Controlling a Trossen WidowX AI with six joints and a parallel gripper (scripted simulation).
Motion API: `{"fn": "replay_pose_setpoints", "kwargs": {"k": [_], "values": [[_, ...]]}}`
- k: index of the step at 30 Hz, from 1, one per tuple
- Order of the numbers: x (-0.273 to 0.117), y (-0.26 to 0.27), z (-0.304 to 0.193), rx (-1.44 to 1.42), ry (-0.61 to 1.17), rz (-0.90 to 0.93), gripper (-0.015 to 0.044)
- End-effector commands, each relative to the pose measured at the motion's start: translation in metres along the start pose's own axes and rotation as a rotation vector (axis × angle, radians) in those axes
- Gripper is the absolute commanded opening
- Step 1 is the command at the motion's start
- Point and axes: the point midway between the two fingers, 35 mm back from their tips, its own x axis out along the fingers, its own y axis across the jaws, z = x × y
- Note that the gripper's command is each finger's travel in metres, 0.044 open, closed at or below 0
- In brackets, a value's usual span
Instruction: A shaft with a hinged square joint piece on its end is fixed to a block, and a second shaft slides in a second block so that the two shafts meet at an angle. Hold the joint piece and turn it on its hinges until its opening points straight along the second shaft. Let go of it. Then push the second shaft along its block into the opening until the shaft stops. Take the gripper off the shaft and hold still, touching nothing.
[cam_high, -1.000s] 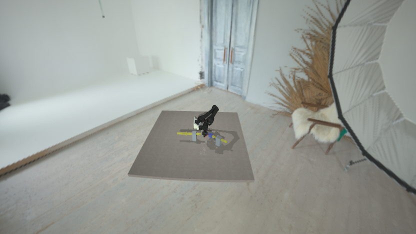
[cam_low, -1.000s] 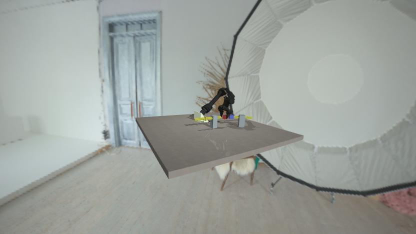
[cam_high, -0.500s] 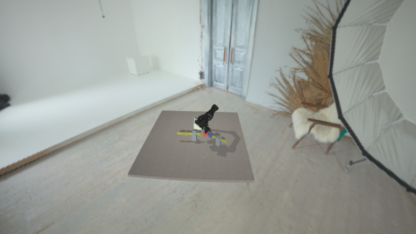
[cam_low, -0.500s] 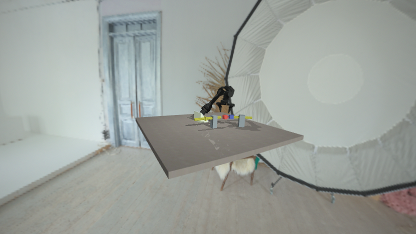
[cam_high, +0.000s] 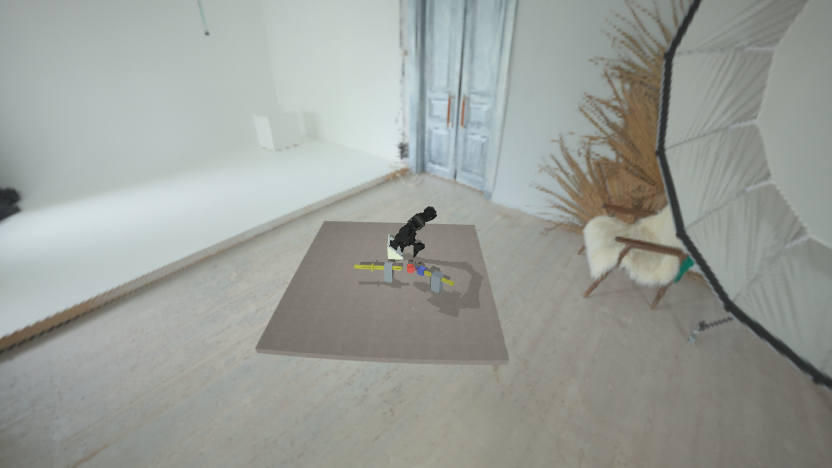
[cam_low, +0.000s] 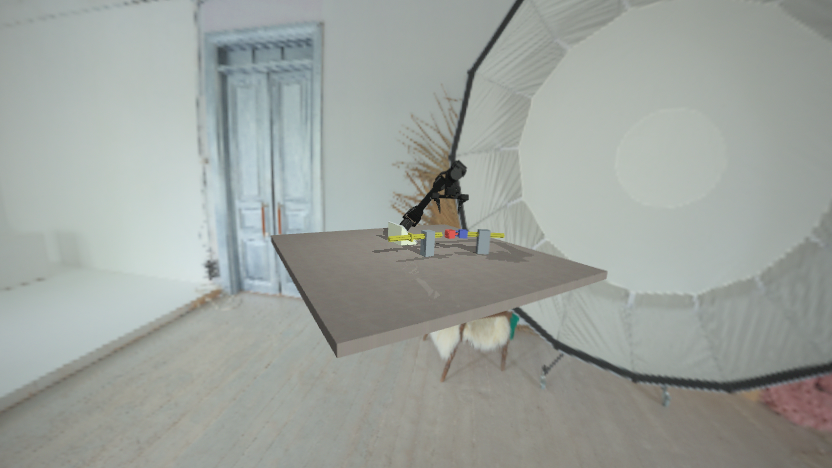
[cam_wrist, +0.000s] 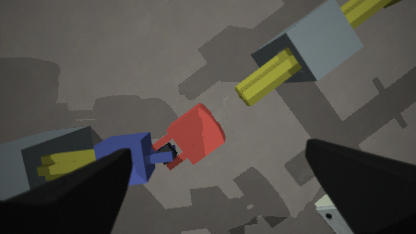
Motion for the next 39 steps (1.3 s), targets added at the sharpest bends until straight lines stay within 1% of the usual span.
{"fn": "replay_pose_setpoints", "kwargs": {"k": [1, 9, 13, 39], "values": [[-0.016, 0.001, 0.0, -0.121, -0.024, 0.018, 0.044], [-0.017, 0.0, 0.0, -0.126, -0.025, 0.019, 0.044], [-0.015, -0.003, 0.003, -0.081, -0.016, 0.015, 0.044], [0.038, -0.059, 0.042, 0.773, 0.249, 0.01, 0.044]]}}
